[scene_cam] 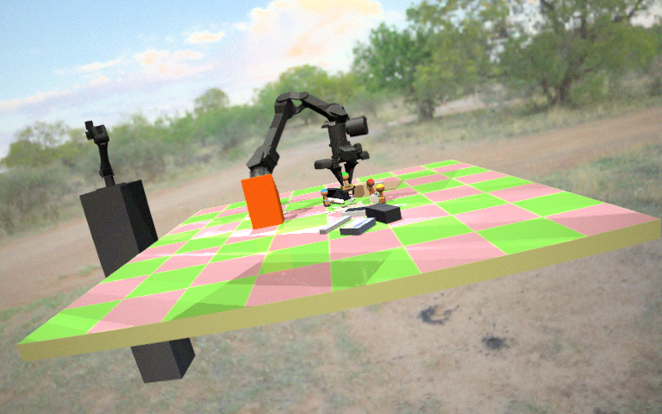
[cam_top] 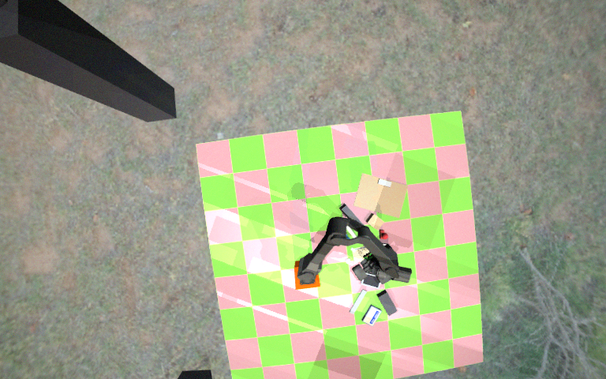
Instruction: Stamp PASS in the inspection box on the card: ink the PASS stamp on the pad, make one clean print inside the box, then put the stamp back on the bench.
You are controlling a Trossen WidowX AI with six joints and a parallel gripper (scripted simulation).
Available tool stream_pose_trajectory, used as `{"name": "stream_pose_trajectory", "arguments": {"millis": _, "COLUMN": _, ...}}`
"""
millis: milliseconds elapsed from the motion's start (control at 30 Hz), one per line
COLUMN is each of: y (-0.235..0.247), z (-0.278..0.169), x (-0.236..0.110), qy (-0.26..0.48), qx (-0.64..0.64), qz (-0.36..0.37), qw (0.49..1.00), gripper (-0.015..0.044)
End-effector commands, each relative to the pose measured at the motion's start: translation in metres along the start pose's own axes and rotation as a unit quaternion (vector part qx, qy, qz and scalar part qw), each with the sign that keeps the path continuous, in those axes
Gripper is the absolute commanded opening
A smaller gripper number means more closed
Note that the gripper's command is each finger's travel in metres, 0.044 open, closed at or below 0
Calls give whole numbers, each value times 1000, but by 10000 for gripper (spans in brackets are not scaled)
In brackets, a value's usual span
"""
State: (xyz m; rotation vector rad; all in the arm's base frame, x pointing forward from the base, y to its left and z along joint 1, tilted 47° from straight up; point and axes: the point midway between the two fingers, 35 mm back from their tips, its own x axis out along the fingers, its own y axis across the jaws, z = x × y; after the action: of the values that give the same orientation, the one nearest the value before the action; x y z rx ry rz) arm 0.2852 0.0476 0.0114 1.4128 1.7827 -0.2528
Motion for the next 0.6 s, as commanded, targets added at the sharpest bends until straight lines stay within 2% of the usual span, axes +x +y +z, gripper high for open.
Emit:
{"name": "stream_pose_trajectory", "arguments": {"millis": 0, "y": -1, "z": -1, "x": 3, "qy": 3, "qx": 4, "qz": 0, "qw": 1000, "gripper": 0}}
{"name": "stream_pose_trajectory", "arguments": {"millis": 567, "y": 0, "z": -1, "x": 15, "qy": 2, "qx": 4, "qz": 0, "qw": 1000, "gripper": 0}}
